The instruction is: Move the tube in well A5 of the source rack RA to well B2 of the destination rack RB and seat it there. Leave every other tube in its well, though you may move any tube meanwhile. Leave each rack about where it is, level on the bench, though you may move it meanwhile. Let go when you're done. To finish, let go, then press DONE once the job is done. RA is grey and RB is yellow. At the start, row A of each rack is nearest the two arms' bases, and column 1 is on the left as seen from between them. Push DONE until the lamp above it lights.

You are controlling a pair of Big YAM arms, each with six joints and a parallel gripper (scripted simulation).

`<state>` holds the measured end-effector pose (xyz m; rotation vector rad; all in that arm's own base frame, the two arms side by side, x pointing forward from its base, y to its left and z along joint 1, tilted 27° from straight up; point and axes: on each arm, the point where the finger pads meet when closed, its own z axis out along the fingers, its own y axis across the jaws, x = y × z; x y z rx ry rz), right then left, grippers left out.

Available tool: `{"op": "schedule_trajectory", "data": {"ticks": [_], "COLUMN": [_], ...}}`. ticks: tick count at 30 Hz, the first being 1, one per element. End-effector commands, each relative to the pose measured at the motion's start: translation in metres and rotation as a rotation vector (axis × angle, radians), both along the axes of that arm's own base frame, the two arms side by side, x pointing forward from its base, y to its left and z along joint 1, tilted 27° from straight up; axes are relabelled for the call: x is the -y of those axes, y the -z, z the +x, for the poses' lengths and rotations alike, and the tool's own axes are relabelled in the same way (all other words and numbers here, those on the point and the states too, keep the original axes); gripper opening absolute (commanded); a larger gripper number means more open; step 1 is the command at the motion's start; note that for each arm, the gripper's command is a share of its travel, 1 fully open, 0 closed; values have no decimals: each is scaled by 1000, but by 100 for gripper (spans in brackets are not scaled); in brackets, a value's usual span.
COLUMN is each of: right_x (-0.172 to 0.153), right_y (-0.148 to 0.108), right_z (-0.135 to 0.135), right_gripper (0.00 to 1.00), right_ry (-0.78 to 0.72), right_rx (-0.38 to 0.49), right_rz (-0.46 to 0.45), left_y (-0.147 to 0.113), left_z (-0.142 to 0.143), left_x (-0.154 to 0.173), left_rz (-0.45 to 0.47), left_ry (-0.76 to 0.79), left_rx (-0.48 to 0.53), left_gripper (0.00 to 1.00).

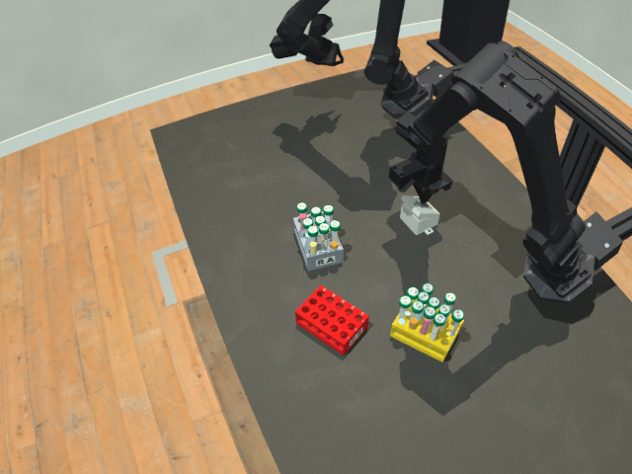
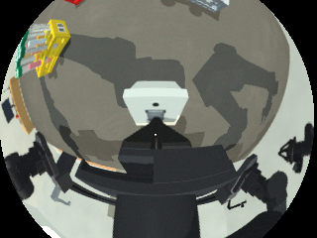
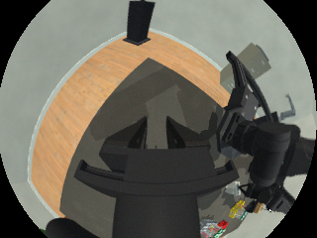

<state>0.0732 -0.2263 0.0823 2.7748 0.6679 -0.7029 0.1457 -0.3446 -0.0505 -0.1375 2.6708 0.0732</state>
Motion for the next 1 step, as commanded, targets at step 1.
{"op": "schedule_trajectory", "data": {"ticks": [1], "right_x": [5], "right_y": [-6], "right_z": [4], "right_gripper": [30], "right_ry": [1], "right_rx": [11], "right_rz": [-14], "left_y": [8], "left_z": [6], "left_x": [-7], "left_rz": [13], "left_ry": [-7], "left_rx": [1], "left_gripper": [0]}}
